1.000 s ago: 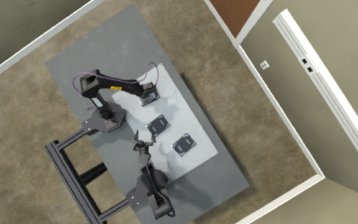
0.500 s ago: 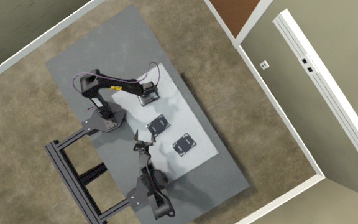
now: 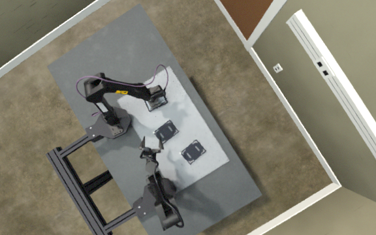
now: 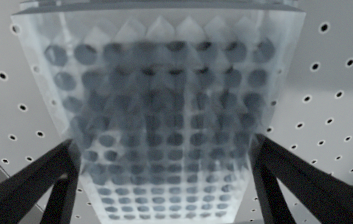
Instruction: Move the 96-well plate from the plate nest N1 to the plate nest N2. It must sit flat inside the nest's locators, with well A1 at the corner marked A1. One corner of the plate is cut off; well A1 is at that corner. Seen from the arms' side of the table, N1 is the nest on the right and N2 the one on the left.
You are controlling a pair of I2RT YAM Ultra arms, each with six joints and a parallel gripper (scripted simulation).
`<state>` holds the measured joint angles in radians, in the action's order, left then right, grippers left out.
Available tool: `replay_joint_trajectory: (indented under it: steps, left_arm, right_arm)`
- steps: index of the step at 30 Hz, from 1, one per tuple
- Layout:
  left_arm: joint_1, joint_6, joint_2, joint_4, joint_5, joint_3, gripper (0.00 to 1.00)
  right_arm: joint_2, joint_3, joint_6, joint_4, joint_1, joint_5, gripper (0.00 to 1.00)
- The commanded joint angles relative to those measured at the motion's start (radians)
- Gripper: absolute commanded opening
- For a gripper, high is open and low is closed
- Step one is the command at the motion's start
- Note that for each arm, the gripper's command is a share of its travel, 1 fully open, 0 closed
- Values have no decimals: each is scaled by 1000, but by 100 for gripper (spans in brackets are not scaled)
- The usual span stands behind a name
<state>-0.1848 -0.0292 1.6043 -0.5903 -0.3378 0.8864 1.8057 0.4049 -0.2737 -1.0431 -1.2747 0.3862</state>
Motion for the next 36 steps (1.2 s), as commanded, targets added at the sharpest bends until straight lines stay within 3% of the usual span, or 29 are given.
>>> replay_joint_trajectory:
  steps: [1,15,36]
  left_arm:
    - [6,-19,9,41,10,-9,80]
    - [7,-6,15,20,2,-21,80]
    - [51,38,121,202,19,-69,80]
  right_arm:
    - [-3,3,-6,-27,-4,-14,100]
    - [-3,3,-6,-27,-4,-14,100]
    - [-3,3,-6,-27,-4,-14,100]
